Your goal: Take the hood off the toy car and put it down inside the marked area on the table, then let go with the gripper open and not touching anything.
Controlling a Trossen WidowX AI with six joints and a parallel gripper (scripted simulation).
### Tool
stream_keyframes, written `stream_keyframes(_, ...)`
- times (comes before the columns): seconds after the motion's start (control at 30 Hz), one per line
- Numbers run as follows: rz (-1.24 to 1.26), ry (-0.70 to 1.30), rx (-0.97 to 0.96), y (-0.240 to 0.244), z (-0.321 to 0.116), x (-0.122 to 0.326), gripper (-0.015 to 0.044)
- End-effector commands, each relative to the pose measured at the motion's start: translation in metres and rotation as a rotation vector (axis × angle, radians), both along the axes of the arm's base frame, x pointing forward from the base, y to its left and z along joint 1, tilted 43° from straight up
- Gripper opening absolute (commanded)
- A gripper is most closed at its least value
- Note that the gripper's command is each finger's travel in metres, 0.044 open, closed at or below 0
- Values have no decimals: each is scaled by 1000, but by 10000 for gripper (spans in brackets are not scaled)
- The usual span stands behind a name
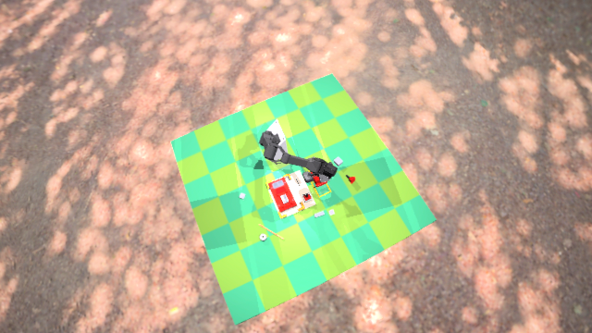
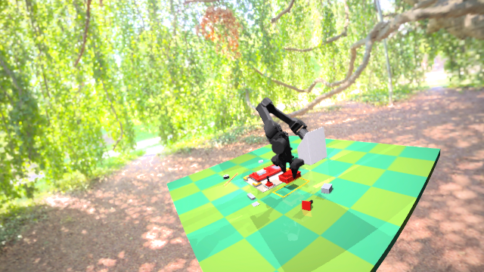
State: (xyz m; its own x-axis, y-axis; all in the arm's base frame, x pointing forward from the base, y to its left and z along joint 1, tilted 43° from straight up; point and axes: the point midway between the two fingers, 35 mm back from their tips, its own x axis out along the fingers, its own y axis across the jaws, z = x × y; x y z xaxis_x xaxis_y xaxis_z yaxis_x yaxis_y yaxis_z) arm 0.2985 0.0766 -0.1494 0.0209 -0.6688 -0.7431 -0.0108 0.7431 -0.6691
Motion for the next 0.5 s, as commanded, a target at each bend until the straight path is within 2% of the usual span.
stream_keyframes(0.0, 4, 4, -7, -4, -2, -1, 0)
stream_keyframes(0.47, 4, 4, -8, -11, -9, -2, 0)
